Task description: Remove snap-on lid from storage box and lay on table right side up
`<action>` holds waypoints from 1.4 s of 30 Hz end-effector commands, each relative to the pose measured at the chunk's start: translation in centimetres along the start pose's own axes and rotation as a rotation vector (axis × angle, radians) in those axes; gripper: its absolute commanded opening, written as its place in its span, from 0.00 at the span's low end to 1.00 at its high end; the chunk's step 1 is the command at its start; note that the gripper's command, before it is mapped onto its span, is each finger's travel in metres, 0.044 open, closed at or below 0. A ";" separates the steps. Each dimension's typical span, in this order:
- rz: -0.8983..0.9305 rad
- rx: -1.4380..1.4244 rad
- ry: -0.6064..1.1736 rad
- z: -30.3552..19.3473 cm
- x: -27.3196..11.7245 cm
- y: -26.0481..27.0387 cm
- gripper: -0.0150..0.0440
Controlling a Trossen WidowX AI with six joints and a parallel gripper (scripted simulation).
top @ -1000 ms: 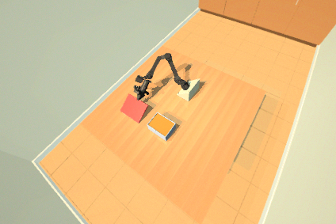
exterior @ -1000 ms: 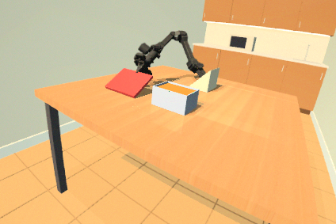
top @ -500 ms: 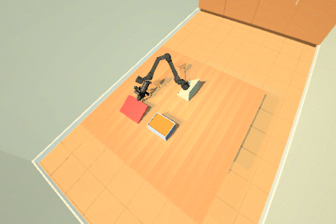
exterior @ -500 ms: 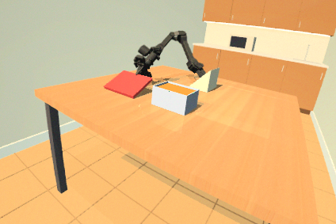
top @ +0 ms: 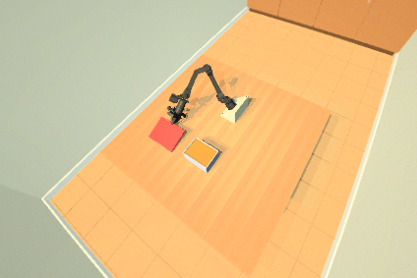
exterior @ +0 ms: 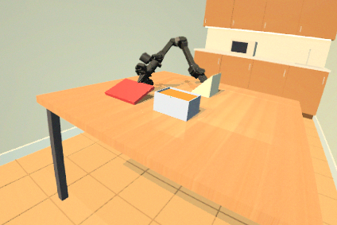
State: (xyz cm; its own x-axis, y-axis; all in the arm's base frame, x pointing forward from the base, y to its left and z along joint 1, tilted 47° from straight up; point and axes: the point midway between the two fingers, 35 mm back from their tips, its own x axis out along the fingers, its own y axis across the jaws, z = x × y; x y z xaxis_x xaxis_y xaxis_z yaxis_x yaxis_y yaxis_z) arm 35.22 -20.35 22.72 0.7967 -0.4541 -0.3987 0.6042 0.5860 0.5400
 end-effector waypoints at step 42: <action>-0.034 -0.003 0.014 0.2 -4.9 -3.7 1.00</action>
State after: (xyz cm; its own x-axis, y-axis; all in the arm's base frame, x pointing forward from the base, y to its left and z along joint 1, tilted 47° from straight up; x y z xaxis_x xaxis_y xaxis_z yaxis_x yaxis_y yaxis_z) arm 29.68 -20.48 22.79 0.7740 -0.4664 -0.4282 0.6331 0.5682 0.5256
